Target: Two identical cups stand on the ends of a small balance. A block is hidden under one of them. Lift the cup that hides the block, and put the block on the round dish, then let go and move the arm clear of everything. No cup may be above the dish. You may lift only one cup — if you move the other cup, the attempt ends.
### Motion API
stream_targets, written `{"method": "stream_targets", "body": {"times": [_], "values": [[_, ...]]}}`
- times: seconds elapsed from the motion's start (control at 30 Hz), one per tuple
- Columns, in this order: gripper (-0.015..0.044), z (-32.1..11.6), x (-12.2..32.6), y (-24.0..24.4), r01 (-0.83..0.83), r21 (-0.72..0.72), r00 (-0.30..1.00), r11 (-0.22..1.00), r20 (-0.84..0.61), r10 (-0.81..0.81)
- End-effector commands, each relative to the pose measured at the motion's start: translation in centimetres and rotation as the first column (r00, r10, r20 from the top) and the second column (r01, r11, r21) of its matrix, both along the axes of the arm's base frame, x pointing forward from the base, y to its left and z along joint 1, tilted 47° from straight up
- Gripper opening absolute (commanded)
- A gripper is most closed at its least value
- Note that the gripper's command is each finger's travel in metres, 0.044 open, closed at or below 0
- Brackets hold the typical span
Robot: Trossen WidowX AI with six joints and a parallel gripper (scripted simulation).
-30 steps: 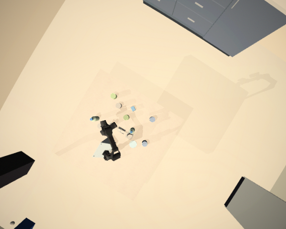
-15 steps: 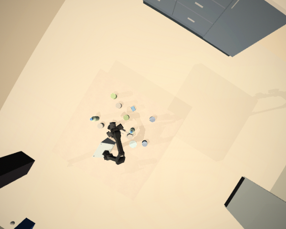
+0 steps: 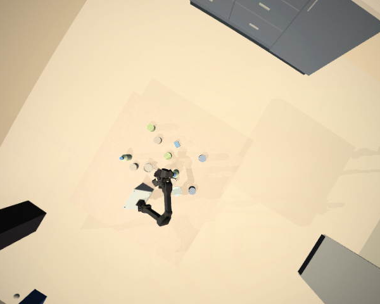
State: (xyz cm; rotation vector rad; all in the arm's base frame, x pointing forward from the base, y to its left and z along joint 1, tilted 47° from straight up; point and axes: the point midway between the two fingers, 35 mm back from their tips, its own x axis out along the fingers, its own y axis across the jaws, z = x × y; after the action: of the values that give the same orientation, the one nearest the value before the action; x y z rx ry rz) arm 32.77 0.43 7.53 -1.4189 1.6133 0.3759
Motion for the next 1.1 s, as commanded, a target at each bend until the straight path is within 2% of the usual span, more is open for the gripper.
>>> {"method": "stream_targets", "body": {"times": [0.0,0.33,0.67,0.83,1.07], "values": [[0.0000,1.2,-0.5,-2.3,-0.002,-0.006,1.000,1.000,0.009,0.002],[0.0000,4.5,-2.2,-8.2,0.006,-0.027,0.999,1.000,0.050,-0.005],[0.0000,6.1,-4.4,-11.2,-0.050,-0.084,0.999,0.995,0.012,0.051],[0.0000,6.8,-4.8,-12.5,0.032,-0.097,0.997,0.995,0.080,-0.024],[0.0000,7.5,-6.7,-14.9,0.028,-0.119,0.999,0.992,0.039,-0.024]]}}
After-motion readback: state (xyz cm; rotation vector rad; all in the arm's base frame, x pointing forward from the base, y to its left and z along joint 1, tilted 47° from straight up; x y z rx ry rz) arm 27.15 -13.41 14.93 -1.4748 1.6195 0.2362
